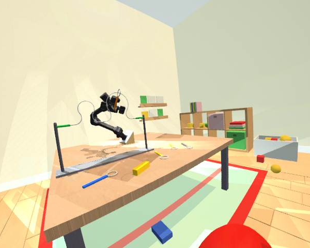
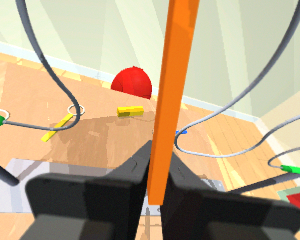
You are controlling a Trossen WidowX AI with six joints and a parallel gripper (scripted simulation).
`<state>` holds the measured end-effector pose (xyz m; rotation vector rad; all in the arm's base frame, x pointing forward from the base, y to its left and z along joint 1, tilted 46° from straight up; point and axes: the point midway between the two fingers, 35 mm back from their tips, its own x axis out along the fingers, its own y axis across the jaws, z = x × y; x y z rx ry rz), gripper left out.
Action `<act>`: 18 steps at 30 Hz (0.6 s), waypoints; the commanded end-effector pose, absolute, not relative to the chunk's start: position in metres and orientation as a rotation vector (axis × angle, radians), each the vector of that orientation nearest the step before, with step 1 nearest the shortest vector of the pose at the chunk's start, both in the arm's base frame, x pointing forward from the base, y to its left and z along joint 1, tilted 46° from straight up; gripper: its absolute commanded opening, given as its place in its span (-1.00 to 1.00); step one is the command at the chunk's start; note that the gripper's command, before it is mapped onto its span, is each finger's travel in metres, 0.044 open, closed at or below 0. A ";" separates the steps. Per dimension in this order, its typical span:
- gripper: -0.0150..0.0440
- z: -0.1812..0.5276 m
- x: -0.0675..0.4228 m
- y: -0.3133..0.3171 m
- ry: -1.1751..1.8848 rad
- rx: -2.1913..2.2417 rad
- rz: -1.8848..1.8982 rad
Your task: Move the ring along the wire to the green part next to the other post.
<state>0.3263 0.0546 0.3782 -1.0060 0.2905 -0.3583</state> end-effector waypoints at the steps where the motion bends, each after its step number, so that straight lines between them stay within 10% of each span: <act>1: -1.00 0.380 0.326 0.053 0.285 -1.059 -0.374; 18: -1.00 0.387 0.326 0.050 0.246 -1.262 -0.428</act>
